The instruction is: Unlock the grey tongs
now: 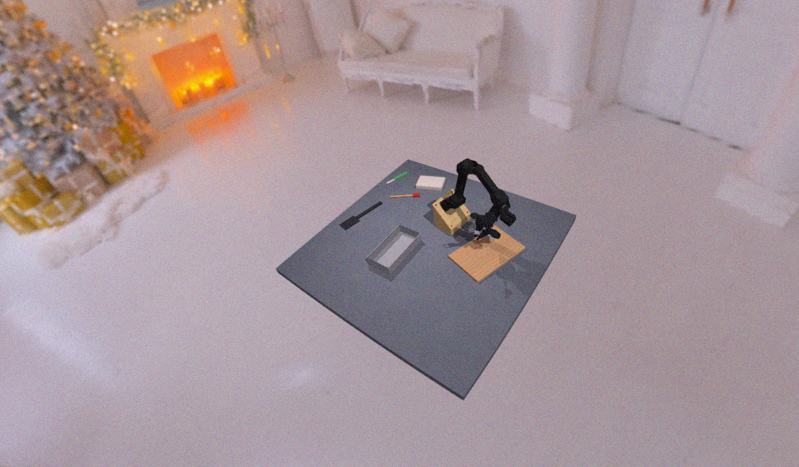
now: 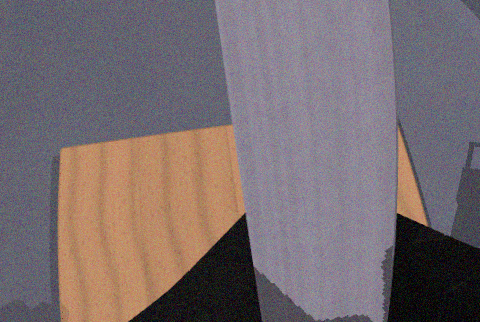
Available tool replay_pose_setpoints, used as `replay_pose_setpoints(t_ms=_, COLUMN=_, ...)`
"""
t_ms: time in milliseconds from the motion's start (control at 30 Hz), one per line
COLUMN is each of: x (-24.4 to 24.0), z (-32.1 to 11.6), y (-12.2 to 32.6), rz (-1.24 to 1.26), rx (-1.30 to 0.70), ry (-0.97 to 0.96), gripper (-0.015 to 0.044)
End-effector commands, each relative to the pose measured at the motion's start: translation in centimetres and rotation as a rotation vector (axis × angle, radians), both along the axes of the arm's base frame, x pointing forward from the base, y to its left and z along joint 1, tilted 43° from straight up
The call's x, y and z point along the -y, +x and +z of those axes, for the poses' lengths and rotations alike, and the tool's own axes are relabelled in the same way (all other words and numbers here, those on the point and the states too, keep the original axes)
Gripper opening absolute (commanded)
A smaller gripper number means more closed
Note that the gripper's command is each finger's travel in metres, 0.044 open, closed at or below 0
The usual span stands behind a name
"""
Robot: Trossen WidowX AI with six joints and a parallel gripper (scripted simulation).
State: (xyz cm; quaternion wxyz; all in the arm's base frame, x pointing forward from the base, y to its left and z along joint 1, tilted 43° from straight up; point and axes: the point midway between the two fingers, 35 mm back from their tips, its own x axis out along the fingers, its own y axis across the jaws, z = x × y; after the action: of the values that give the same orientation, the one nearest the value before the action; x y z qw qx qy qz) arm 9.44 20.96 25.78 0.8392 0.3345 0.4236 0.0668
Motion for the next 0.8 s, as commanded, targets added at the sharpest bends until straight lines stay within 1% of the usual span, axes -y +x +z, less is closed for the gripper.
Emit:
replay_pose_setpoints(t_ms=0, x=-0.1, z=-0.7, y=0.2, rz=0.029, rx=-0.058, ry=-0.030, gripper=-0.0150)
replay_pose_setpoints(t_ms=367, x=-0.4, z=-2.0, y=0.4, rz=0.119, rx=-0.212, ry=-0.068, gripper=-0.0150)
replay_pose_setpoints(t_ms=767, x=-0.9, z=-2.6, y=0.7, rz=0.236, rx=-0.355, ry=-0.046, gripper=-0.0150)
